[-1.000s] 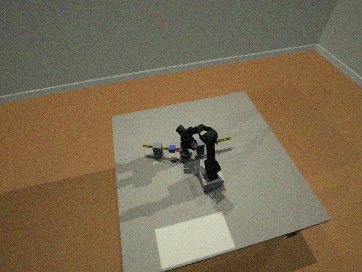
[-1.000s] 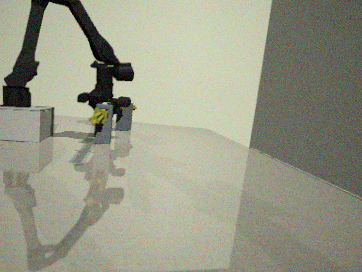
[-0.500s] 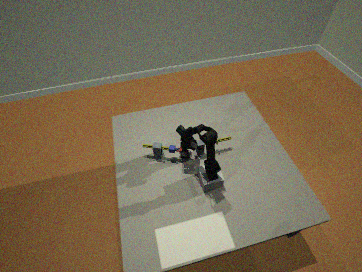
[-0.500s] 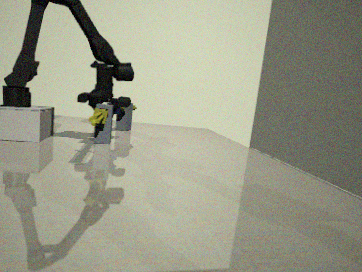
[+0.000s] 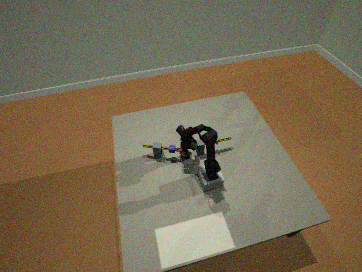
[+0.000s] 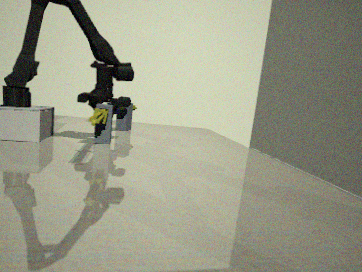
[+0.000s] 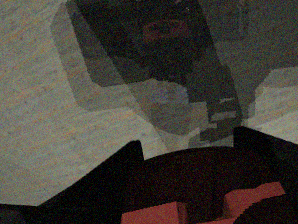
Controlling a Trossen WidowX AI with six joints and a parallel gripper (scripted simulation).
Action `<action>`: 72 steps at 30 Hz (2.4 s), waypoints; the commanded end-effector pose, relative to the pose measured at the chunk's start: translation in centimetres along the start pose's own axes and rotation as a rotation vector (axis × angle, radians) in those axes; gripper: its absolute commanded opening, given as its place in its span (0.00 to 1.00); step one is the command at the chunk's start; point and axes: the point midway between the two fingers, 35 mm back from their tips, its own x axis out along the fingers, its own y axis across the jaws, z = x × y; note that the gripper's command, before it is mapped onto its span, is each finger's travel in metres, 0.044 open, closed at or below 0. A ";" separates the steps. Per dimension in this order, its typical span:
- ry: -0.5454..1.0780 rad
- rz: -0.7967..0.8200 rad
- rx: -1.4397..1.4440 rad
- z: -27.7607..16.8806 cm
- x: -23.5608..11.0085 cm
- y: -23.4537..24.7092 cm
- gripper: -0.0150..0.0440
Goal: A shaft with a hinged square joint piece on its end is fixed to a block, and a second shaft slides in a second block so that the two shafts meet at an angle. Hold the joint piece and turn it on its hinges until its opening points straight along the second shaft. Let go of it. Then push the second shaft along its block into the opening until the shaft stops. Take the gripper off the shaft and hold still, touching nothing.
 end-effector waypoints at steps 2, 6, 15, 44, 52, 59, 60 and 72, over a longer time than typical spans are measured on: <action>0.000 0.000 0.000 0.0 0.0 0.0 0.52; 0.000 0.000 0.000 0.0 0.0 0.0 0.50; 0.000 0.000 0.000 0.0 0.0 0.0 0.25; -0.192 -0.025 -0.249 -0.2 -1.0 1.2 0.25; -0.190 -0.025 -0.239 -0.2 -1.0 1.2 0.25; -0.190 -0.025 -0.239 -0.2 -1.0 1.2 0.25; -0.190 -0.025 -0.239 -0.2 -1.0 1.2 0.25; -0.190 -0.025 -0.239 -0.2 -1.0 1.2 0.68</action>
